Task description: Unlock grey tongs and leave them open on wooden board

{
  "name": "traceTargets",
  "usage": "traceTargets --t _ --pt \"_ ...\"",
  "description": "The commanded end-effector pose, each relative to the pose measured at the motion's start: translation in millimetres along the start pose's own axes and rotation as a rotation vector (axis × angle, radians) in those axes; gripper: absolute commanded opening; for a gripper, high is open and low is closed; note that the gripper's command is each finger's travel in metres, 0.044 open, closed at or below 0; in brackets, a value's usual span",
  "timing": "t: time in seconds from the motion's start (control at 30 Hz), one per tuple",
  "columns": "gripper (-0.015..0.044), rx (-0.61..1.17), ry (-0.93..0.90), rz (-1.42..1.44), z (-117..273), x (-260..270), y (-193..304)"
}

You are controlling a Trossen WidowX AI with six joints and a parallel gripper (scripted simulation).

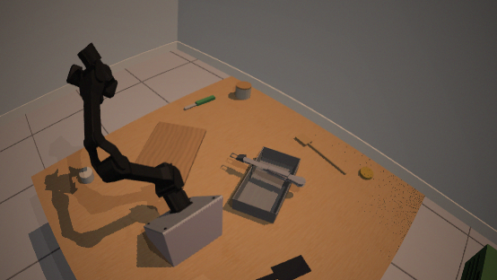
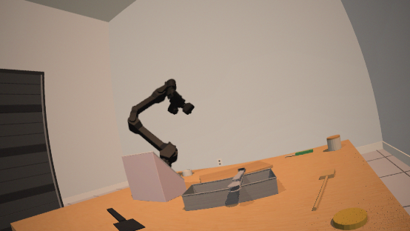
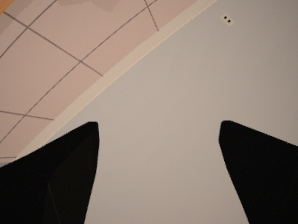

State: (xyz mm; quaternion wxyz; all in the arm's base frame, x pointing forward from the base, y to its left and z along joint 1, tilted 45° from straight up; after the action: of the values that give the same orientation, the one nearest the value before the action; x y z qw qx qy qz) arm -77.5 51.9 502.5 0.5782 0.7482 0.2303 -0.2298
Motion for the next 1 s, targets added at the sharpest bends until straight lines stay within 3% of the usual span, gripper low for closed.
traceTargets --t 0.0,0.8,0.97 --pt "0.026 0.021 -0.053 -0.061 -11.4 18.0 10.2" --pt "0.026 0.076 -0.295 -0.276 -53.7 117.0 54.1" --pt "0.026 0.104 -0.4 -0.345 -59.4 165.5 70.3"
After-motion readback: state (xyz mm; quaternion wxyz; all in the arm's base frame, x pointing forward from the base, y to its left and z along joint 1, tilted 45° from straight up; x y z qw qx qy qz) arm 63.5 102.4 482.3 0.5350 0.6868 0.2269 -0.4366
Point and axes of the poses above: the point midway between the two fingers, 35 mm back from their tips, its own z axis back along the fingers, its own x axis across the jaws, y = z × x, the point moved 5 cm from there along z, back along the fingers, and after that the axes turned 2 degrees about -z, right-handed, at the moved point
